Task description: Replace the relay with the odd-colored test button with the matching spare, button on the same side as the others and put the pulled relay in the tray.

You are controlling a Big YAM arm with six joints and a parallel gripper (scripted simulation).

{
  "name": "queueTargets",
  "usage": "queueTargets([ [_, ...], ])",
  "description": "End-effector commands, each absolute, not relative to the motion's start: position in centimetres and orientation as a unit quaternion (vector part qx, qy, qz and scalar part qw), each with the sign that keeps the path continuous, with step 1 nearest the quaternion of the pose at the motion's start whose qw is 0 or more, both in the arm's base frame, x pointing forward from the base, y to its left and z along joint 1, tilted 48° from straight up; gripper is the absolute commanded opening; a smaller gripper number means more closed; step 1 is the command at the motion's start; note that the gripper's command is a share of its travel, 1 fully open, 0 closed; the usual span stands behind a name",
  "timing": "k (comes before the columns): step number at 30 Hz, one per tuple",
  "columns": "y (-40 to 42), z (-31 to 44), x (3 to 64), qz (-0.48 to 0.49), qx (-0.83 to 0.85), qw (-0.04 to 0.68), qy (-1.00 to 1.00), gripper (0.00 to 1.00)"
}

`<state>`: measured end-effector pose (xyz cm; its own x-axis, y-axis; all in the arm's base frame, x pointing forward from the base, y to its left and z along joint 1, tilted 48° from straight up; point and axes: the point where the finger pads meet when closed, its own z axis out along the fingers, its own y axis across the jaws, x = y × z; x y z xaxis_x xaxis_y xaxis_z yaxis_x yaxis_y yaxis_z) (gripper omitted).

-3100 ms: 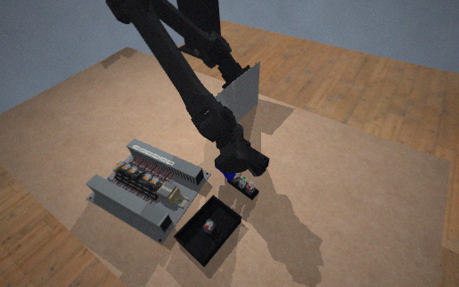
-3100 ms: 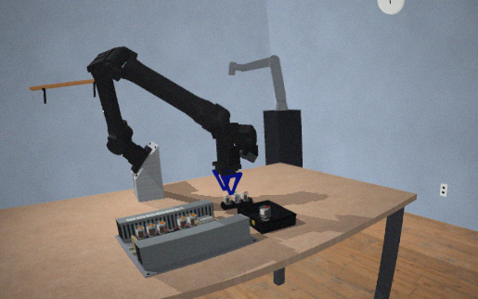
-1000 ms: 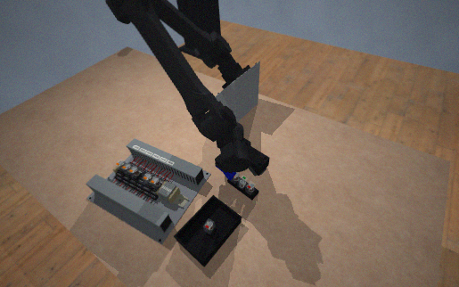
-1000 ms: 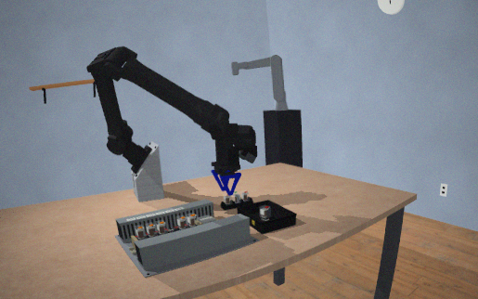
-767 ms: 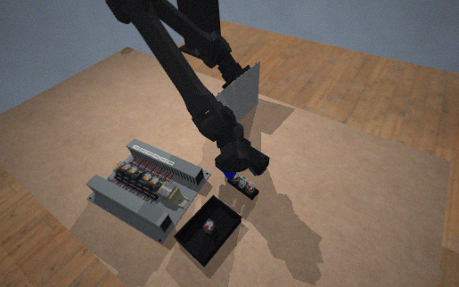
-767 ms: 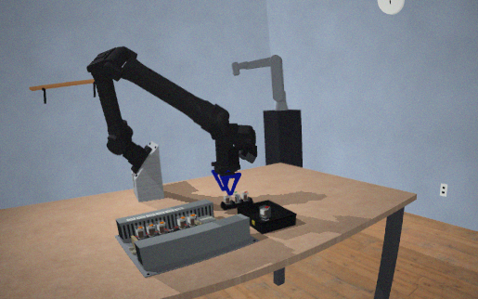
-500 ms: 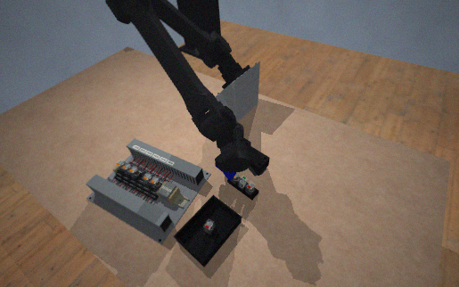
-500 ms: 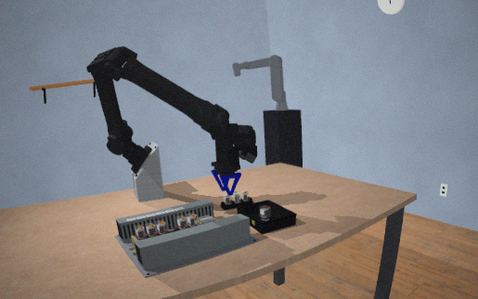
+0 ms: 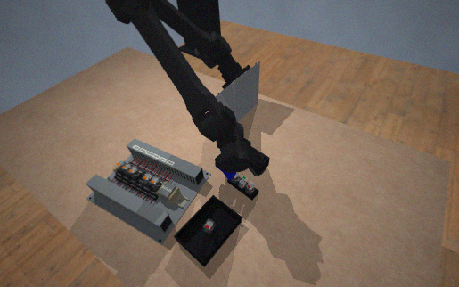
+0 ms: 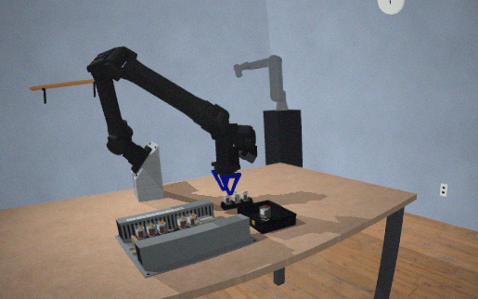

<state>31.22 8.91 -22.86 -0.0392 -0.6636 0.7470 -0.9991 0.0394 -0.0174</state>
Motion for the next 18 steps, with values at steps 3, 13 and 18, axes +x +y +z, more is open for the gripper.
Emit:
queueTargets([
  [3,10.7,-22.4,33.2,0.296,0.631,0.26,-0.668,0.59],
  [13,9.1,-23.4,32.4,0.292,0.63,0.275,-0.665,0.59],
  [18,8.2,-23.9,31.9,0.29,0.63,0.282,-0.663,0.59],
])
